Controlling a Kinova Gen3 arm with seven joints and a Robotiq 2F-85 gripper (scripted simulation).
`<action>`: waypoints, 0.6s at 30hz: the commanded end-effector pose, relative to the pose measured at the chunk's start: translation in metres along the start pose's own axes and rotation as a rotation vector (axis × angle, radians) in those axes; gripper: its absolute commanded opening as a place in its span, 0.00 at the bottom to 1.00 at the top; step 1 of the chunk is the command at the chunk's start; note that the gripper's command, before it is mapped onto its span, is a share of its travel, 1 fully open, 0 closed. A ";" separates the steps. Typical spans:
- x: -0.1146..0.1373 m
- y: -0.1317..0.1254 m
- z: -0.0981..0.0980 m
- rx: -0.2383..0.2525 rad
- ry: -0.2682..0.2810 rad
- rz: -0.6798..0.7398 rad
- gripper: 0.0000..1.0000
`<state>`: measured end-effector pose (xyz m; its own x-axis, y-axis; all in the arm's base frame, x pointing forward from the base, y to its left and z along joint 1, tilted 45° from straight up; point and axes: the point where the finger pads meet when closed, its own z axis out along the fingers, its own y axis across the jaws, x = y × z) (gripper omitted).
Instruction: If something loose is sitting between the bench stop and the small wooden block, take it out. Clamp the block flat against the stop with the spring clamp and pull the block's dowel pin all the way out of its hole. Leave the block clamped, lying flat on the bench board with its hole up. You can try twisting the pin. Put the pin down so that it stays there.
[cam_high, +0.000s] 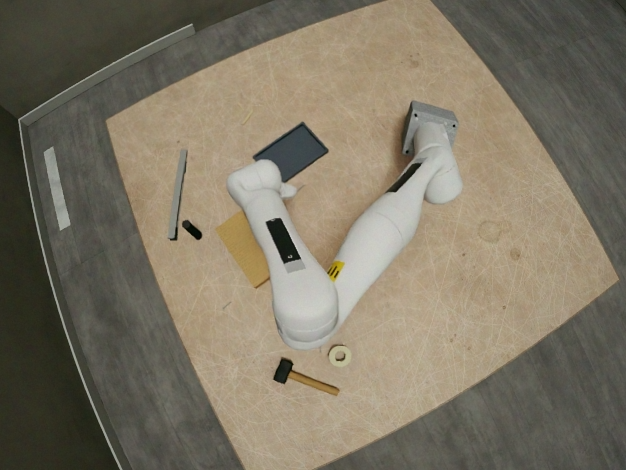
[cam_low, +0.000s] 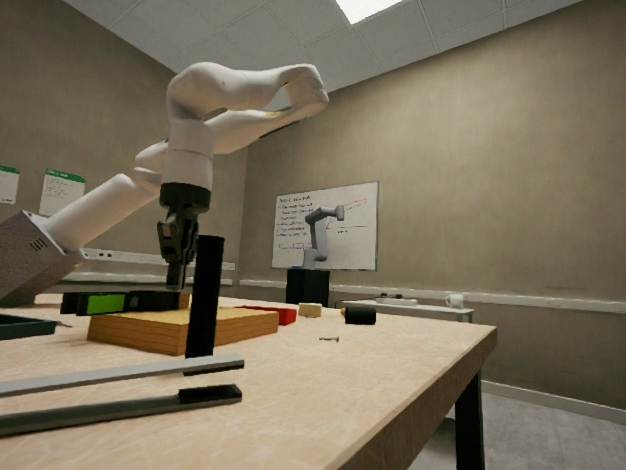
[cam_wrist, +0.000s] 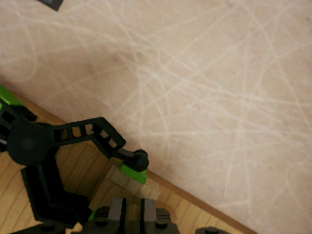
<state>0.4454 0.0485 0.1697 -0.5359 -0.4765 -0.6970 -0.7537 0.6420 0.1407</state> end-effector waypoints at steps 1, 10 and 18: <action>0.000 -0.001 -0.001 0.002 -0.002 0.009 0.10; 0.000 -0.001 -0.001 0.002 -0.002 0.040 0.10; 0.000 -0.001 -0.001 0.002 -0.002 0.076 0.10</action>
<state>0.4453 0.0485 0.1697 -0.5880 -0.4299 -0.6852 -0.7139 0.6740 0.1897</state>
